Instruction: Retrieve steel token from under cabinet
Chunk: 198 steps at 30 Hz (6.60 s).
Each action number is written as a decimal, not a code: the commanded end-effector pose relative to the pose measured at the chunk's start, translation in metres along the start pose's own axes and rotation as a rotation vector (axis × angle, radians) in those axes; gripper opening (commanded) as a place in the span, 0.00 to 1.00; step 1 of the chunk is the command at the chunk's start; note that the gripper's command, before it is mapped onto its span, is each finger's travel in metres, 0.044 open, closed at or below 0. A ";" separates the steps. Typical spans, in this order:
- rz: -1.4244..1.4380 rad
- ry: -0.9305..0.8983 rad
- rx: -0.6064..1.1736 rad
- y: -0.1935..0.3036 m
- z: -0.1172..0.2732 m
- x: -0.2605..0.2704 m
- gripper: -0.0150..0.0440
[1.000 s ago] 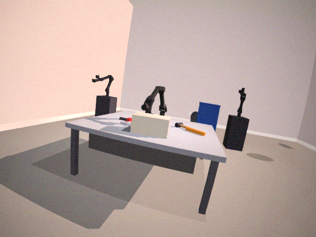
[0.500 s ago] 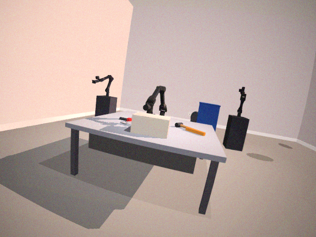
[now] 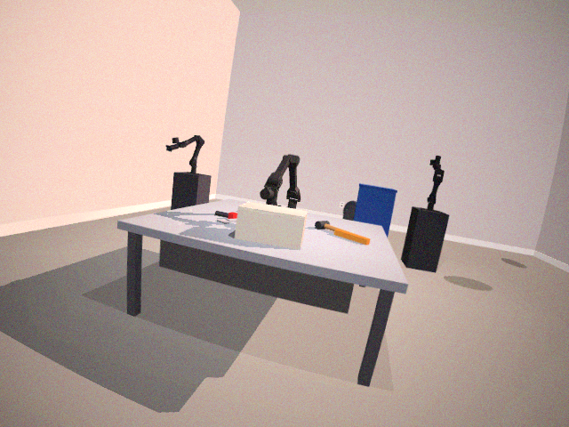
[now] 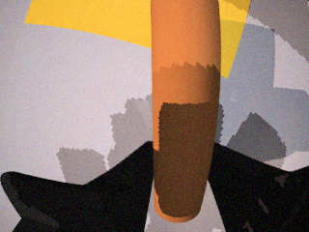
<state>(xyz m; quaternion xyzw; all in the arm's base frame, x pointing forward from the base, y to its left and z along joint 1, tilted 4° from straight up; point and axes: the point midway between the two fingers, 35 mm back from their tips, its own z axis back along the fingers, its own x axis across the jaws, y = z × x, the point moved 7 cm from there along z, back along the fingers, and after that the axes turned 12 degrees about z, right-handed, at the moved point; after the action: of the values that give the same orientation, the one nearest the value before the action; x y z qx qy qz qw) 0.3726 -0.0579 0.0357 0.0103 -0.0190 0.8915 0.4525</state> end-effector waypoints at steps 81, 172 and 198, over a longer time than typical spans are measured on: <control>0.006 -0.008 0.008 0.102 -0.002 0.019 0.25; -0.397 -0.006 0.013 0.148 0.002 0.024 0.25; -0.602 -0.004 0.014 0.149 0.002 0.024 0.25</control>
<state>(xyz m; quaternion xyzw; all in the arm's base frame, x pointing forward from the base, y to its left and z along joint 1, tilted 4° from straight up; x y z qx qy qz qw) 0.2385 -0.1261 0.0347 0.0217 -0.0112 0.7278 0.6853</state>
